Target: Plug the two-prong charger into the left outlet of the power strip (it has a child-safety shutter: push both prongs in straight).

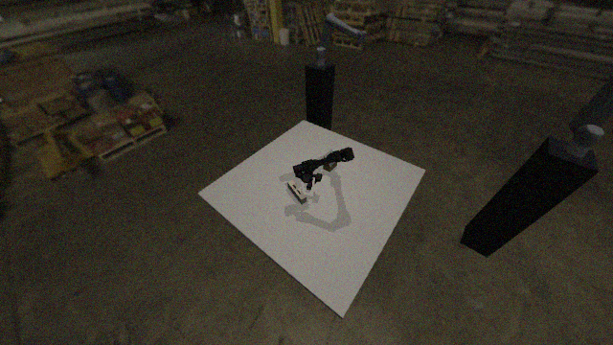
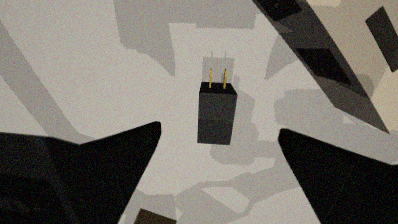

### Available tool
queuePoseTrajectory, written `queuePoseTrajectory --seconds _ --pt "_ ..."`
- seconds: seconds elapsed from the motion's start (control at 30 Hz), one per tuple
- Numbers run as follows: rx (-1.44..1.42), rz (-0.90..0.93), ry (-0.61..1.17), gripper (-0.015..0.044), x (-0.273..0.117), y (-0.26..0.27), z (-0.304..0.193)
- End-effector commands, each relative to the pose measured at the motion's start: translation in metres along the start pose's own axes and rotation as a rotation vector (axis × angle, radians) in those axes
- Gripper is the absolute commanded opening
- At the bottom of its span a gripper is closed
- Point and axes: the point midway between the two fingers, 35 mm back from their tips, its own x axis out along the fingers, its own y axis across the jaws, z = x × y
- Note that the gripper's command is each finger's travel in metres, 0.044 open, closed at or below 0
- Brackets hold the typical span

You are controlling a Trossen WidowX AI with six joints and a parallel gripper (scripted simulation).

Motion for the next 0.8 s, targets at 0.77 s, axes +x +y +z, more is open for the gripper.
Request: queuePoseTrajectory --seconds 0.77 --pt "0.012 0.011 0.001 0.0440 0.044 0.002 0.001"
